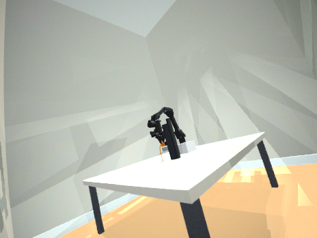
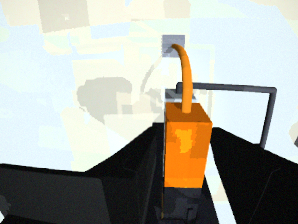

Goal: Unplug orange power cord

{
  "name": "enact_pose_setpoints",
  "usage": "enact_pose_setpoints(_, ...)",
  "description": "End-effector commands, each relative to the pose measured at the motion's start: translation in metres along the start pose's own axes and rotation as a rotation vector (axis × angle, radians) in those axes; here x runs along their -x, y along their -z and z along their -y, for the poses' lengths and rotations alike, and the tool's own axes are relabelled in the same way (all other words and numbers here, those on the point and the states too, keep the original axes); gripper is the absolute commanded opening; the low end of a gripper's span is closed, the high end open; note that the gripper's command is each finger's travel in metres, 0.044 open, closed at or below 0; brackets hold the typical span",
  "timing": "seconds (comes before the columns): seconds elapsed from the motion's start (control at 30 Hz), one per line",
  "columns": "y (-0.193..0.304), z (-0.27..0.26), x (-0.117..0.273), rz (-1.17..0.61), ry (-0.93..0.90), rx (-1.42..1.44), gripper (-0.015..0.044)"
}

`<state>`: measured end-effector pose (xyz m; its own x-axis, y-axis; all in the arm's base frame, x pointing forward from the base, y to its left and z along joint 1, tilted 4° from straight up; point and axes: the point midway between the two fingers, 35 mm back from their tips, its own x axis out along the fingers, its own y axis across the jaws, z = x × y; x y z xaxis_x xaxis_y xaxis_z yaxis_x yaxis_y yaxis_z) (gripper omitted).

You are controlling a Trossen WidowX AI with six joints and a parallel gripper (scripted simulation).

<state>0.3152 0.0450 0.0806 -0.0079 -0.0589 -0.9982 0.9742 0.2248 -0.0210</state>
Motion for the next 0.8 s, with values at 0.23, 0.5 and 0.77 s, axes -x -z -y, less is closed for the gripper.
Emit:
enact_pose_setpoints(0.23, 0.000, 0.000, -0.001, 0.000, 0.000, 0.000, 0.0061)
enact_pose_setpoints(0.5, -0.001, 0.000, -0.001, 0.000, 0.000, 0.000, 0.0000)
enact_pose_setpoints(0.77, -0.012, -0.001, -0.001, 0.000, 0.001, -0.001, 0.0000)
